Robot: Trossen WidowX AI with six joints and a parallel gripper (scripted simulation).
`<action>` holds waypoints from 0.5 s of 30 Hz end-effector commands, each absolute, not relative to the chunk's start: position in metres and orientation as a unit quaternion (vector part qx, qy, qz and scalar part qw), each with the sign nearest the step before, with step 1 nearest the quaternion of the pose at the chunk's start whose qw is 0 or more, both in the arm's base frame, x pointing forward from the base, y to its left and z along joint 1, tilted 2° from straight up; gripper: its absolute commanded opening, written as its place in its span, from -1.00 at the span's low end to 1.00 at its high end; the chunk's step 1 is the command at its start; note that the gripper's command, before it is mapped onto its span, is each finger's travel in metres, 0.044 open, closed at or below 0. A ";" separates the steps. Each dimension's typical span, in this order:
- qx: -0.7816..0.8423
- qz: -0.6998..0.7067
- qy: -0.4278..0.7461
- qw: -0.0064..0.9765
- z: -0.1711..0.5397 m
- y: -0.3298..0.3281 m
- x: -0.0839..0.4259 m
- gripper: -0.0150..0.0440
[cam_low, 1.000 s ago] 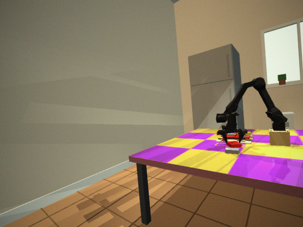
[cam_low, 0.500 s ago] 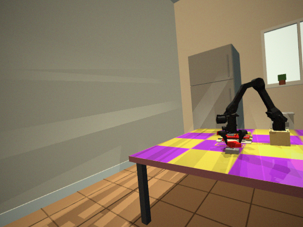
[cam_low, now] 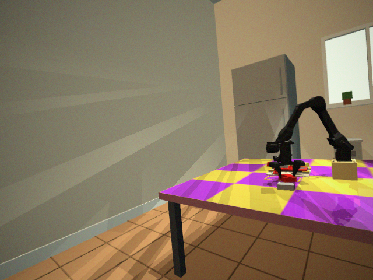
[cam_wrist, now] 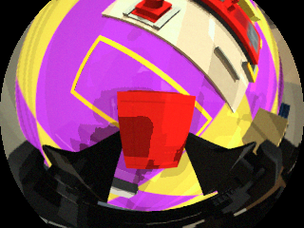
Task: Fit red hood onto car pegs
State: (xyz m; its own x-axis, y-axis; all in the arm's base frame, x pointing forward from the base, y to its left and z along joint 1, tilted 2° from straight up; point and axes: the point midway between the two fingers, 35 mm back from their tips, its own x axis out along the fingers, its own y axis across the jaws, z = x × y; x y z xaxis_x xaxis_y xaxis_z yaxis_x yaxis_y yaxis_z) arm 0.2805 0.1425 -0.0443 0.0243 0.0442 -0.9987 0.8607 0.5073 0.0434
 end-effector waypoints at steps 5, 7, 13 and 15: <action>0.368 -0.333 0.614 0.614 -0.044 0.142 0.280 0.42; 0.368 -0.333 0.614 0.614 -0.043 0.142 0.280 0.24; 0.368 -0.333 0.614 0.614 -0.032 0.142 0.280 -0.29; 0.368 -0.333 0.614 0.614 -0.026 0.142 0.280 -0.47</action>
State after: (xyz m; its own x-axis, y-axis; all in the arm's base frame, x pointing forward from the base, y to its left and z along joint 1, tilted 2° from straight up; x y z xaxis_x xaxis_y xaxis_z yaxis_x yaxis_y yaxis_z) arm 0.2770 0.1405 -0.0385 0.0087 0.0365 -0.9993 0.8617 0.5067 0.0260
